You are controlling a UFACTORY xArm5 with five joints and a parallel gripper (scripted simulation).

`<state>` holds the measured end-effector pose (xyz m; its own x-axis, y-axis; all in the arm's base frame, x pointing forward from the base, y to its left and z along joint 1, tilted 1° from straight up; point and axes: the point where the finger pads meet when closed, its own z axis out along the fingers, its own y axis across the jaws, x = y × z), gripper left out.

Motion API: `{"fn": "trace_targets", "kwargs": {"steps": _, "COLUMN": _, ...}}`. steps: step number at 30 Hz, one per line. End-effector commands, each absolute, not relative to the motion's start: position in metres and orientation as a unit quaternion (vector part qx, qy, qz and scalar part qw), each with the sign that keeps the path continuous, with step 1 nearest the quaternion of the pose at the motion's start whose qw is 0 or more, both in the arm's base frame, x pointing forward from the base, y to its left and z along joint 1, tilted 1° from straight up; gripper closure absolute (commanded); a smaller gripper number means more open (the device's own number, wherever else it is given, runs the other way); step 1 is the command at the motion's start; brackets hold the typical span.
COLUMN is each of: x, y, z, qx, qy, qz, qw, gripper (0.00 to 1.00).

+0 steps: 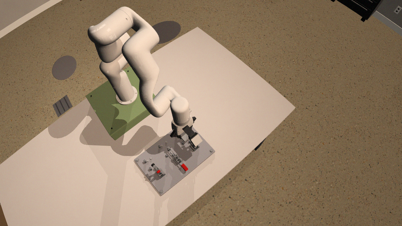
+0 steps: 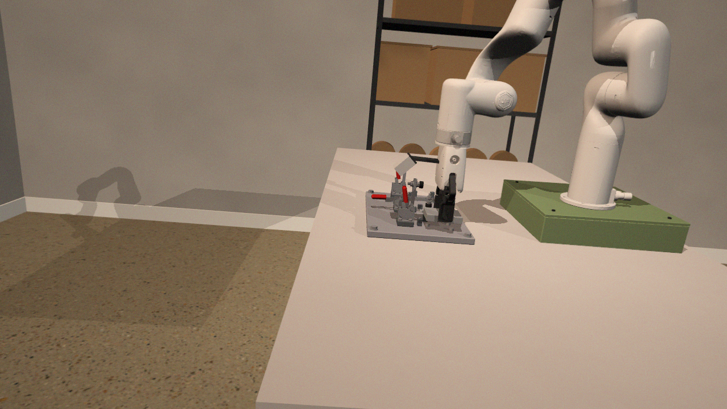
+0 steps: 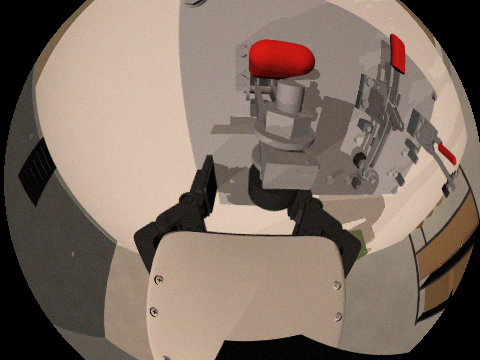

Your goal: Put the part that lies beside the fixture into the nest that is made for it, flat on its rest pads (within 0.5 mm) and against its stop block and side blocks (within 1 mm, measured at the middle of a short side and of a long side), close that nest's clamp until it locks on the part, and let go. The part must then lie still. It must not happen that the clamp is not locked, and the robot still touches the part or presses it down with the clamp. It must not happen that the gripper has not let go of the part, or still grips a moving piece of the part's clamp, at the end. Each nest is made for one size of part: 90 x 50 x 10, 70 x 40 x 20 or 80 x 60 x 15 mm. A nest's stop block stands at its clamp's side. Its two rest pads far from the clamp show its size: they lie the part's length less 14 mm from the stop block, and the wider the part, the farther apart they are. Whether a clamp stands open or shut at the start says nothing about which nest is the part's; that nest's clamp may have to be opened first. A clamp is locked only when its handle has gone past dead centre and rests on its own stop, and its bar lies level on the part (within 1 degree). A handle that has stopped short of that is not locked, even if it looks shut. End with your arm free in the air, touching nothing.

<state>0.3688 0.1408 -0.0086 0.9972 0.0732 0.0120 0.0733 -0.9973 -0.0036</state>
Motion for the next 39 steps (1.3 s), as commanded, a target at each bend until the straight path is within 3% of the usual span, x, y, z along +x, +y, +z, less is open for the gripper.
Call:
{"fn": "trace_targets", "kwargs": {"steps": 1, "x": 0.3706, "y": 0.1415, "z": -0.0114, "qx": -0.999, "qy": -0.037, "qz": -0.008, "qw": 0.003, "gripper": 1.0}}
{"fn": "trace_targets", "kwargs": {"steps": 39, "x": 0.3708, "y": 0.1418, "z": -0.0168, "qx": -0.999, "qy": -0.037, "qz": -0.008, "qw": 0.003, "gripper": 1.0}}
